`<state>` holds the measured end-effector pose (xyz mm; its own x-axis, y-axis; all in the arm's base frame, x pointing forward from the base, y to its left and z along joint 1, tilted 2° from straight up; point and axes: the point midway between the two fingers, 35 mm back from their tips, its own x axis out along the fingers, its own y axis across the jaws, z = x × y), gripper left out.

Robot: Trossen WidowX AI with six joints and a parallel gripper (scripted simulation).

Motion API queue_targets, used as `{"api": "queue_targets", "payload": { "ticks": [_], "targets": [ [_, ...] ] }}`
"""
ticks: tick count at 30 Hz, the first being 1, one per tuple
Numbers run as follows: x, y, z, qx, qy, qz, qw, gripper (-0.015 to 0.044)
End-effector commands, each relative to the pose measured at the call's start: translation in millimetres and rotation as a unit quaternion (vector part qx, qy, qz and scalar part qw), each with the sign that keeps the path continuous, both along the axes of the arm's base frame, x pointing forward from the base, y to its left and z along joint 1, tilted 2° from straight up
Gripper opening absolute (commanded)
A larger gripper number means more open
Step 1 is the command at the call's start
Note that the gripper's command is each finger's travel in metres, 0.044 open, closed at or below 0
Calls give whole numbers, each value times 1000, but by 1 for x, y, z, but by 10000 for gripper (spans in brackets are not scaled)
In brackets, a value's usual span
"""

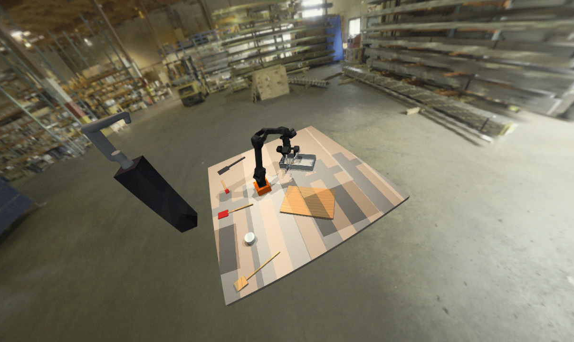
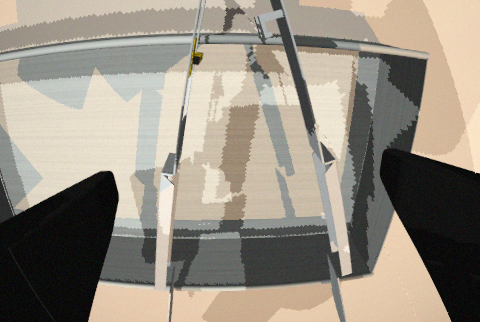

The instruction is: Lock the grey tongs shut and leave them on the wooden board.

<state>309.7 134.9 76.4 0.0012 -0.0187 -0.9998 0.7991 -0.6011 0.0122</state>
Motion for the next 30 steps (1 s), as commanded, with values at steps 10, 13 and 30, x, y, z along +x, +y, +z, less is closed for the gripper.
{"api": "queue_targets", "payload": {
  "ticks": [10, 13, 30],
  "targets": [
    [1, -1, -22, -3, 0, 1, 1000, 440],
    [1, -1, -27, -3, 0, 1, 1000, 440],
    [1, -1, -55, -3, 0, 1, 1000, 440]
  ]
}}
